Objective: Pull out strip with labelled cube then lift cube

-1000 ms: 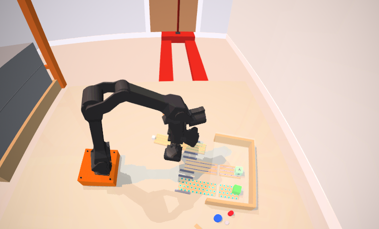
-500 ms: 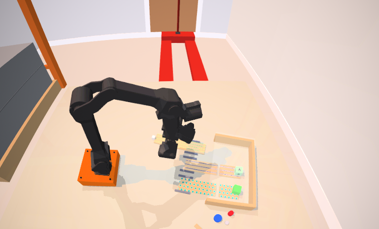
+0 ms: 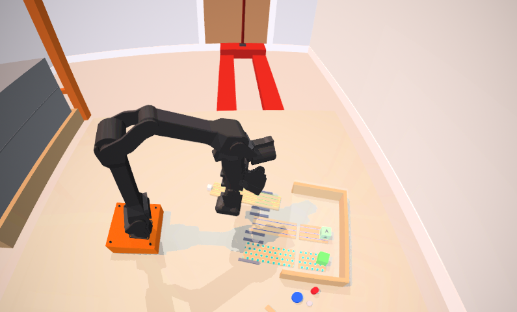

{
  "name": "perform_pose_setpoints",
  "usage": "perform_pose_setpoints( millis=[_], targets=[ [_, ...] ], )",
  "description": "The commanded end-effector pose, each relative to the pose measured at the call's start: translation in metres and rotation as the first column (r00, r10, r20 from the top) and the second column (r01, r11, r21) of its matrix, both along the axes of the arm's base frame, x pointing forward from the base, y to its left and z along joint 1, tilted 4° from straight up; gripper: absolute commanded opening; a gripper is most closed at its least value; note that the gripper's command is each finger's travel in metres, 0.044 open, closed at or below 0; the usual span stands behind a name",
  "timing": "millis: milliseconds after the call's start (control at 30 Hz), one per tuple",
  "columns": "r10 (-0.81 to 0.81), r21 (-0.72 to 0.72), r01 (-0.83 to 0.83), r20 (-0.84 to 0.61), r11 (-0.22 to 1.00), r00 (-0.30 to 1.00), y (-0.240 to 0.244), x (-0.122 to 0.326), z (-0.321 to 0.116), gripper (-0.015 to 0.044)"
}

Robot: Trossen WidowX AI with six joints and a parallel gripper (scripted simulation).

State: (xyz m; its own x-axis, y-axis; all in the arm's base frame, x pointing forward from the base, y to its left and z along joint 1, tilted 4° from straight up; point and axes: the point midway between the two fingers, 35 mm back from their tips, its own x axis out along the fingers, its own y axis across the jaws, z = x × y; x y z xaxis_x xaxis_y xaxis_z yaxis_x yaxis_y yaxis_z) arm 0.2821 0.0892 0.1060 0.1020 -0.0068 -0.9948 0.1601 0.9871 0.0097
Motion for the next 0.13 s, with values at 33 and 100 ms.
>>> perform_pose_setpoints(
  millis=[33,100],
  targets=[
    [-0.005,0.005,0.005,0.002,1.0,1.0,0.0007,0.0002,0.0012,0.0],
    [-0.005,0.005,0.005,0.002,1.0,1.0,0.0007,0.0002,0.0012,0.0]
  ],
)
